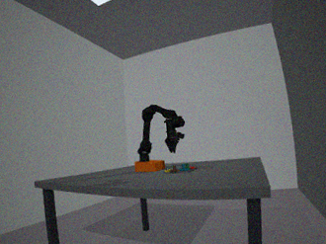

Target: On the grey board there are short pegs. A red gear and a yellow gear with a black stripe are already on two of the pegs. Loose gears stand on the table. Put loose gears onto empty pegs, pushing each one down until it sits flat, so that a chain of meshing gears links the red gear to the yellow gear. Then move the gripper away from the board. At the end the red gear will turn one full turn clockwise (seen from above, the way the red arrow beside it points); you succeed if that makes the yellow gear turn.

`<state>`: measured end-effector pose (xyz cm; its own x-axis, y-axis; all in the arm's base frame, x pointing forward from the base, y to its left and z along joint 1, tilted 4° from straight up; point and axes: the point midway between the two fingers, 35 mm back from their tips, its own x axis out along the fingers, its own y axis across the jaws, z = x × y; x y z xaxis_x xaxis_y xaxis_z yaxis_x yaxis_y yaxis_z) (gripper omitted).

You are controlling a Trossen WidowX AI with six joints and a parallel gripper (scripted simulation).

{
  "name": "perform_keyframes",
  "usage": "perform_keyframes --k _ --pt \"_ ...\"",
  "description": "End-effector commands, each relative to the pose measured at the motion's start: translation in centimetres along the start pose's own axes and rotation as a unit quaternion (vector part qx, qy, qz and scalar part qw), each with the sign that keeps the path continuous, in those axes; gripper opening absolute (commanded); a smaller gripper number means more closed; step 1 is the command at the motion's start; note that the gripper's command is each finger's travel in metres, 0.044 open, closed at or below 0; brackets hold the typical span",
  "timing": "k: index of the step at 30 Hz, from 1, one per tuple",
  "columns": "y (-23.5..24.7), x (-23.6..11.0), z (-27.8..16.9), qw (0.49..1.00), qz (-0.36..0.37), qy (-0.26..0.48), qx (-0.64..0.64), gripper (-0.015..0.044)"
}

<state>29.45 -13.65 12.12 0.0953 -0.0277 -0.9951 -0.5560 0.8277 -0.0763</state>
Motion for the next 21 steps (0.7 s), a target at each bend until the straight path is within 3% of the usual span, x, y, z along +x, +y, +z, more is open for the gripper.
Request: perform_keyframes --k 1,9,21 --pt "0.0 -0.1 0.0 1.000 0.001 0.000 -0.001 0.0440" --pt "1.3 -0.3 1.9 1.000 -0.002 0.000 -0.006 0.0440" --pt "15.1 -1.9 12.4 1.000 0.001 -0.005 -0.005 0.0440"
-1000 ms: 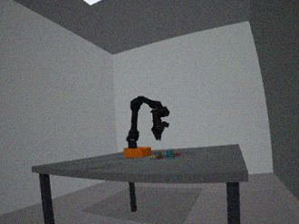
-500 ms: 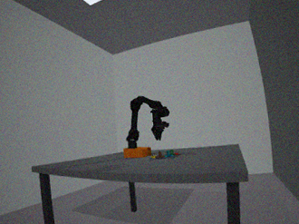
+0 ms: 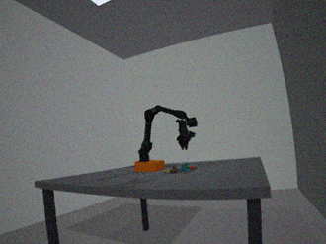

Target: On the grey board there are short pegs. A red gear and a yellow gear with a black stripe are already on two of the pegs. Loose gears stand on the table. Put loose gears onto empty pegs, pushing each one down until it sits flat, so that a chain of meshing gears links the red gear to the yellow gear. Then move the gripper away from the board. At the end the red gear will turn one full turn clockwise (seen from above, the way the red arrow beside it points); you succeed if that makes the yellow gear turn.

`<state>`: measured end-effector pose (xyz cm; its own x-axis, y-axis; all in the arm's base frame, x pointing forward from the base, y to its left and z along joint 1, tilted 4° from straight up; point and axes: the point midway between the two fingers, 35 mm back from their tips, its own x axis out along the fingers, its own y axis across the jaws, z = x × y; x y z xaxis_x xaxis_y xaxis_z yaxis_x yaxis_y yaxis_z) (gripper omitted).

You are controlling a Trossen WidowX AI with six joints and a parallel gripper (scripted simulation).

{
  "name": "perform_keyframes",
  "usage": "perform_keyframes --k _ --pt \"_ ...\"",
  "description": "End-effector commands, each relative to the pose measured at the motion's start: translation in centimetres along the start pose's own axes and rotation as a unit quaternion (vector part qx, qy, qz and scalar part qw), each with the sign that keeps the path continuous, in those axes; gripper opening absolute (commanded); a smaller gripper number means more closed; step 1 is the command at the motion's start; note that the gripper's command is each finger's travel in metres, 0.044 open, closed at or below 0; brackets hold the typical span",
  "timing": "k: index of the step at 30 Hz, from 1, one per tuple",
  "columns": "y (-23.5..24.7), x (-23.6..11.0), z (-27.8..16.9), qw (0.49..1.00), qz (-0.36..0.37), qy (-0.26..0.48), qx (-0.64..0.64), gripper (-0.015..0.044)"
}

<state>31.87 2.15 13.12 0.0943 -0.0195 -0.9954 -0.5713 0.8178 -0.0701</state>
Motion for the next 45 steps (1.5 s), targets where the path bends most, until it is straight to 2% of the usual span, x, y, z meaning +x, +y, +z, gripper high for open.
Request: perform_keyframes --k 1,8,16,45 --pt "4.8 -0.8 2.1 1.000 -0.001 -0.003 0.004 0.0440" --pt "15.0 -2.0 4.0 1.000 0.007 -0.003 0.007 0.0440" --pt "25.5 -3.4 2.4 1.000 0.012 -0.003 0.009 0.0440" --pt "25.8 -3.4 2.3 1.000 0.012 -0.003 0.009 0.0440"
